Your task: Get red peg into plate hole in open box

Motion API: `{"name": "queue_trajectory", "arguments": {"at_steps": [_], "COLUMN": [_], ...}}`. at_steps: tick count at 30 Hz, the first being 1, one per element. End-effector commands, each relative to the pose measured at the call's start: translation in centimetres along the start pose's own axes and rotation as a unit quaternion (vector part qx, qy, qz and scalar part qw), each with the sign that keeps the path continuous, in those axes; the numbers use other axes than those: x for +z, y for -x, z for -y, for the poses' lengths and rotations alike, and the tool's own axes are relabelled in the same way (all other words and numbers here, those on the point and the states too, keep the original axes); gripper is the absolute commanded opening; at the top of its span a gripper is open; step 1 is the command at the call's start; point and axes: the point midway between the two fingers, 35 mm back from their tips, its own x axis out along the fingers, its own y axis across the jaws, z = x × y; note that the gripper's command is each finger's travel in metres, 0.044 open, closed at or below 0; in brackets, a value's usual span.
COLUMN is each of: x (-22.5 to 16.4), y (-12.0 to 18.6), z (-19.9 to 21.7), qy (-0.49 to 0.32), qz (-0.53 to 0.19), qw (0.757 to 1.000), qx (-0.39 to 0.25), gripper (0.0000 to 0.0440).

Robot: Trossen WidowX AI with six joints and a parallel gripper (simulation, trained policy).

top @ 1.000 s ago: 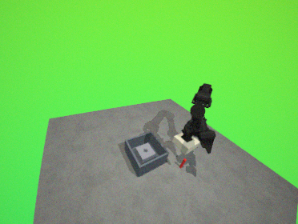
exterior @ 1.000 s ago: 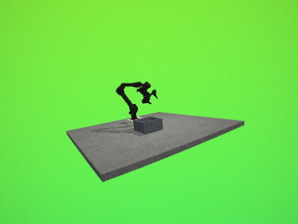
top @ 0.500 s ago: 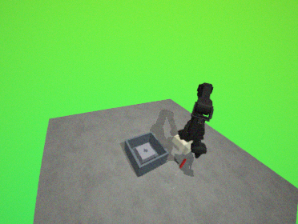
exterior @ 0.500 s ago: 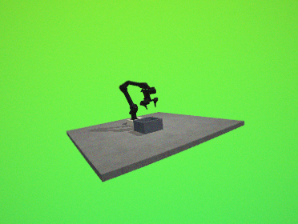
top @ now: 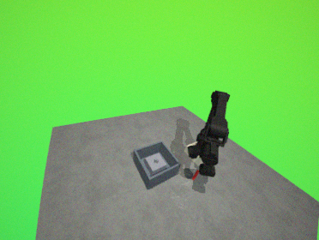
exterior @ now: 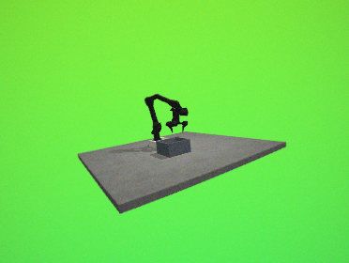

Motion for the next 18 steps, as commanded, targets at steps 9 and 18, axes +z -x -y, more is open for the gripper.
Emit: {"name": "queue_trajectory", "arguments": {"at_steps": [9,18], "x": [1.1,2.0], "y": [-3.8,-7.4], "z": [-1.2,-1.6], "qy": [0.012,0.016], "qz": [0.040,0.064], "qw": [0.999,0.998], "qx": [-0.022,-0.019], "gripper": [0.0440,0.0440]}}
